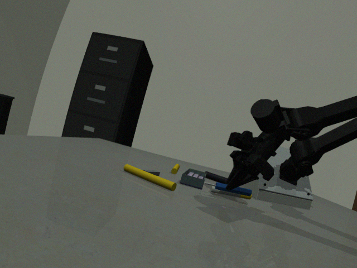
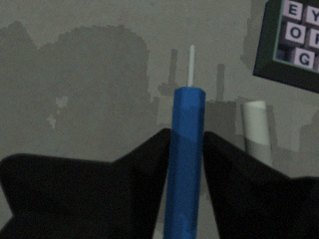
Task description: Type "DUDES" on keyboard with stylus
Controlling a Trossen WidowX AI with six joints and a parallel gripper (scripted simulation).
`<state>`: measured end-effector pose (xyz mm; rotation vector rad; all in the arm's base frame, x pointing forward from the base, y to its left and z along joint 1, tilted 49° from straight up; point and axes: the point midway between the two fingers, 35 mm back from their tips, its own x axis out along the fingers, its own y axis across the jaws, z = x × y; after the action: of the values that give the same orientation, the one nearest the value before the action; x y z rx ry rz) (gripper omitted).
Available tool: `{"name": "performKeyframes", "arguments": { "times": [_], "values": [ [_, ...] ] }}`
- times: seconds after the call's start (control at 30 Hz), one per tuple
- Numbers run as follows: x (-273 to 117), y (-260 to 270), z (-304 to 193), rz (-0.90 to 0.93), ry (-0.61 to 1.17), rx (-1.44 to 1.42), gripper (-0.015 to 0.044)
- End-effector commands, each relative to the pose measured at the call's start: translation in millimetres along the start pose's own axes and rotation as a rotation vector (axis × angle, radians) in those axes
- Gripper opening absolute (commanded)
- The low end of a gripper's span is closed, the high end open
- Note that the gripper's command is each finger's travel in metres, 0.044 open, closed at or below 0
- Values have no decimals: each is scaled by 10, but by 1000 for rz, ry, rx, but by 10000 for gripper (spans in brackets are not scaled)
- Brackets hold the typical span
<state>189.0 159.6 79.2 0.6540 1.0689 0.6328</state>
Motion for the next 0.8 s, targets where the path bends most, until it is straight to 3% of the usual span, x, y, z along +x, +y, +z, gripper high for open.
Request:
{"name": "performKeyframes", "arguments": {
  "times": [0.0, 0.4, 0.77],
  "values": [
    [-111, 26, 80, 7, -4, -10, 0],
    [-277, 36, 151, 12, -8, -8, 0],
    [-242, -94, 342, -132, 59, -96, 0]
  ]
}}
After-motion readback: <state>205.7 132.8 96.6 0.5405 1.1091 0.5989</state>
